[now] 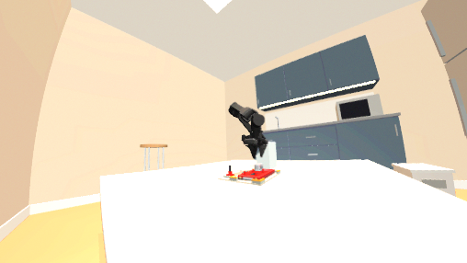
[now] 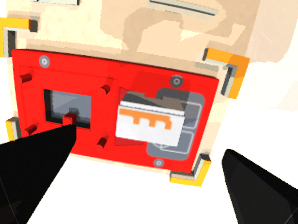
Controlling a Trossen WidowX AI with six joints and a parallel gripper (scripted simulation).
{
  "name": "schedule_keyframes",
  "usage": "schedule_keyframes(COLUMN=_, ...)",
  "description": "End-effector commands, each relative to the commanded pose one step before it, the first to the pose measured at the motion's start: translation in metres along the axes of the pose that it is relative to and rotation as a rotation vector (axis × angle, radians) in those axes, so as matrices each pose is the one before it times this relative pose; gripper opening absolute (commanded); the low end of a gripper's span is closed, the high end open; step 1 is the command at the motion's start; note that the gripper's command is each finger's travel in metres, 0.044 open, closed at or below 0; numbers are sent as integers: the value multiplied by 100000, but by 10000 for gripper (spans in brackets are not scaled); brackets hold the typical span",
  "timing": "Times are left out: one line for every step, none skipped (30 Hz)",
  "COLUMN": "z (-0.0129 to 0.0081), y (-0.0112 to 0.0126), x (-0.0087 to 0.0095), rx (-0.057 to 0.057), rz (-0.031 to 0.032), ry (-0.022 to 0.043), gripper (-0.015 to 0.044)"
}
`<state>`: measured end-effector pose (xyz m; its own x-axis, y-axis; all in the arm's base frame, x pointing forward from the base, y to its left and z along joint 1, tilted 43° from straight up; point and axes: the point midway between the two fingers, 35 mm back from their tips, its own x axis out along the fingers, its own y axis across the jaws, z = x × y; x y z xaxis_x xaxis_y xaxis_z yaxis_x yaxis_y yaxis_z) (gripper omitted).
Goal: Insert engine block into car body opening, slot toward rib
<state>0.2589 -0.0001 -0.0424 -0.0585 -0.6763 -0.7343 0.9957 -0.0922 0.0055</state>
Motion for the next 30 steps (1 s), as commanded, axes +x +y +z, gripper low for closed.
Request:
schedule_keyframes(z=-288, y=142, x=463, rx=1111, rz=-78, ry=405, gripper=440)
schedule_keyframes(z=6, y=-2, x=544, rx=3, rz=3, ry=-26, gripper=440)
schedule_keyframes(z=8, y=-7, x=361, rx=3, rz=0, ry=-25, gripper=440)
schedule_keyframes(z=3, y=-3, x=120, rx=1, rz=0, ry=-9, gripper=440)
schedule_keyframes(z=0, y=0, x=0, rx=0, rz=0, ry=0, gripper=440)
schedule_keyframes(z=-1, y=2, x=26, rx=0, rz=1, ry=1, gripper=440)
schedule_keyframes(z=-2, y=5, x=78, rx=-1, rz=2, ry=3, gripper=440)
schedule_keyframes(z=-3, y=8, x=130, rx=-2, rz=3, ry=4, gripper=440)
schedule_keyframes(z=-4, y=10, x=161, rx=-2, rz=3, ry=4, gripper=440)
schedule_keyframes(z=-3, y=9, x=161, rx=-2, rz=3, ry=3, gripper=440)
schedule_keyframes(z=-3, y=8, x=161, rx=-1, rz=3, ry=2, gripper=440)
schedule_keyframes(z=-2, y=7, x=160, rx=-1, rz=2, ry=1, gripper=440)
schedule_keyframes(z=-1, y=6, x=160, rx=-1, rz=2, ry=0, gripper=440)
schedule_keyframes(z=-1, y=5, x=160, rx=-1, rz=2, ry=-2, gripper=440)
schedule_keyframes(z=0, y=4, x=160, rx=-1, rz=2, ry=-3, gripper=440)
schedule_keyframes(z=0, y=3, x=159, rx=0, rz=1, ry=-4, gripper=440)
schedule_keyframes(z=1, y=2, x=159, rx=0, rz=1, ry=-5, gripper=440)
schedule_keyframes(z=1, y=1, x=159, rx=0, rz=1, ry=-7, gripper=440)
schedule_keyframes(z=2, y=0, x=159, rx=0, rz=1, ry=-8, gripper=440)
schedule_keyframes(z=3, y=-1, x=158, rx=0, rz=0, ry=-9, gripper=440)
schedule_keyframes(z=3, y=-1, x=158, rx=0, rz=0, ry=-10, gripper=440)
schedule_keyframes(z=4, y=-2, x=158, rx=1, rz=0, ry=-11, gripper=440)
schedule_keyframes(z=4, y=-3, x=157, rx=1, rz=-1, ry=-13, gripper=440)
schedule_keyframes(z=5, y=-4, x=157, rx=1, rz=-1, ry=-14, gripper=440)
schedule_keyframes(z=5, y=-5, x=157, rx=1, rz=-1, ry=-15, gripper=440)
schedule_keyframes(z=6, y=-6, x=156, rx=1, rz=-2, ry=-16, gripper=440)
schedule_keyframes(z=6, y=-7, x=157, rx=1, rz=-2, ry=-17, gripper=440)
schedule_keyframes(z=7, y=-8, x=156, rx=2, rz=-2, ry=-19, gripper=440)
schedule_keyframes(z=7, y=-9, x=156, rx=2, rz=-3, ry=-20, gripper=440)
schedule_keyframes(z=8, y=-10, x=154, rx=2, rz=-3, ry=-21, gripper=440)
